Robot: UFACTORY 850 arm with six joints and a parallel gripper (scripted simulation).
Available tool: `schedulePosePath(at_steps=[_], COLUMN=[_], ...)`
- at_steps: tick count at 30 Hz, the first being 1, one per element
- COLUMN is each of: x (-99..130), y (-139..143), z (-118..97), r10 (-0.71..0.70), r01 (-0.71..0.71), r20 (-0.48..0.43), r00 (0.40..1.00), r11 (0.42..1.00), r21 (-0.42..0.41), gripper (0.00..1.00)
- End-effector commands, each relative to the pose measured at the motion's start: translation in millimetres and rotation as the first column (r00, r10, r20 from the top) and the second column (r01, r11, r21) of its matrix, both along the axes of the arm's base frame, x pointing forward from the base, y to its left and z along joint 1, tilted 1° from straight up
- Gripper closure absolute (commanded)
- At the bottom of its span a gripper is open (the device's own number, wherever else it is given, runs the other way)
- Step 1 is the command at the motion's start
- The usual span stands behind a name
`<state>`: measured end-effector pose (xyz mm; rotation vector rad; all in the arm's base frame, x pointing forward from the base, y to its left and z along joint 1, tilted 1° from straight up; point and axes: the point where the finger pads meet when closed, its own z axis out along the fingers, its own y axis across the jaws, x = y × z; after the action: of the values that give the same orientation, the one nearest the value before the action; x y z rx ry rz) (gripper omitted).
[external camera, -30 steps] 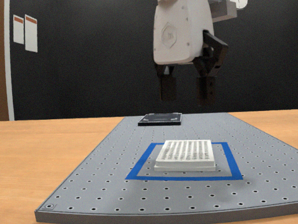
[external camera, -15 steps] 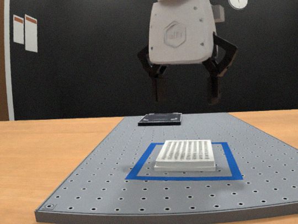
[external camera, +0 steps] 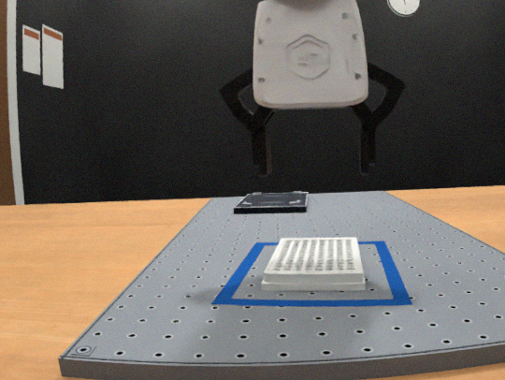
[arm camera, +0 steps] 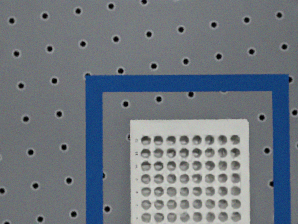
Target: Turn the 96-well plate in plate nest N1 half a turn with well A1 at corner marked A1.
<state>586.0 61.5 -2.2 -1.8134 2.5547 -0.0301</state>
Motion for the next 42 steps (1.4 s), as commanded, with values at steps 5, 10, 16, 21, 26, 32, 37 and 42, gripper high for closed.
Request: schedulePosePath(at_steps=[5,10,16,21,26,32,37,42], x=[1,1,1,1,1,2,2,2], y=[0,0,0,0,0,0,0,0], z=[1,-1,-11,-17,-24,-34,-42,-47], r10=[0.008,0.008,0.008,0.008,0.008,0.008,0.008,0.008], r01=[-0.008,-0.008,-0.008,-0.008,-0.008,-0.008,-0.008,-0.008], r20=[-0.002,-0.002,-0.002,-0.002,-0.002,-0.002,-0.002,-0.002], r00=[1.000,1.000,1.000,1.000,1.000,1.000,1.000,1.000], r11=[1.000,1.000,1.000,1.000,1.000,1.000,1.000,1.000], r21=[0.014,0.014,0.014,0.014,0.014,0.014,0.014,0.014], gripper=[0.00,0.00,0.00,0.00,0.00,0.00,0.00,0.00])
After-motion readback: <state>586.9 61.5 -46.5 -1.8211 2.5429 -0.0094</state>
